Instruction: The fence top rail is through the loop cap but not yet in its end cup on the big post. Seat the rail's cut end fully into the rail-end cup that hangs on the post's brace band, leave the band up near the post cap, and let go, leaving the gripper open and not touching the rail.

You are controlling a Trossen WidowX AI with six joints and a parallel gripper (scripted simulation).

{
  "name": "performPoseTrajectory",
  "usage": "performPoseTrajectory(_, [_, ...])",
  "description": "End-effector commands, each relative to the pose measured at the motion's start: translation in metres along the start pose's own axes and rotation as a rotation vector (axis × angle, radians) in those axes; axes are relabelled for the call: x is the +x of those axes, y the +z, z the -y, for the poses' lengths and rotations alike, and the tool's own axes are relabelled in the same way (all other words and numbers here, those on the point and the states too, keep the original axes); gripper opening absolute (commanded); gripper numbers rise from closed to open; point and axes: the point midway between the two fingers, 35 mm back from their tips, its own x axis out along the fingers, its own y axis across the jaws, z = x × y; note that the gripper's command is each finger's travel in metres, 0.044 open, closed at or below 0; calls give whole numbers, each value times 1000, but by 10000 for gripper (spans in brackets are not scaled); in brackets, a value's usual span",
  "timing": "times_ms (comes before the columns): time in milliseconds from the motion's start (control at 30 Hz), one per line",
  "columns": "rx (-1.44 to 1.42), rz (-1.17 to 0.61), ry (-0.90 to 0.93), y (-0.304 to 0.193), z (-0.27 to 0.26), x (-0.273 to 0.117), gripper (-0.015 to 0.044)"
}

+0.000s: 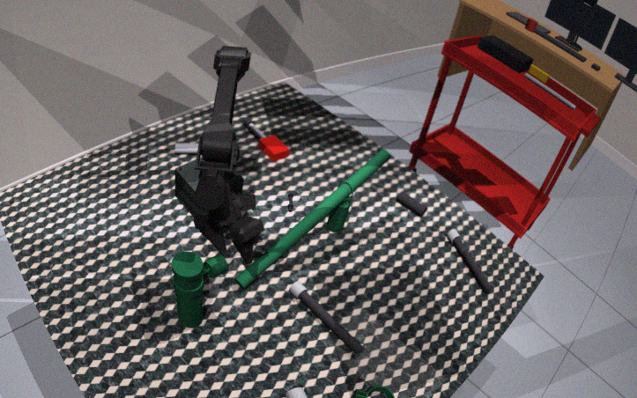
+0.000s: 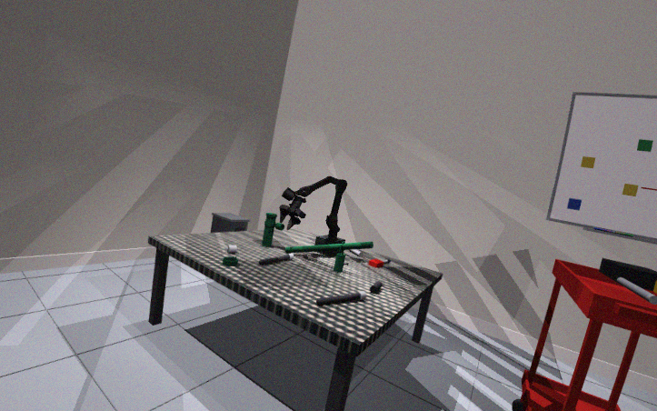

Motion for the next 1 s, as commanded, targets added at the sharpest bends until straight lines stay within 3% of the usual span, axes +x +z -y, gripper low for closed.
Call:
performPoseTrajectory(0, [8,1,11,6,-2,-2,440])
performPoseTrajectory(100, [114,-4,7,11,6,-6,440])
performPoseTrajectory(733, [1581,-91,-42,117,32,-78,440])
performPoseTrajectory(967, [1775,-90,-69,128,31,-89,440])
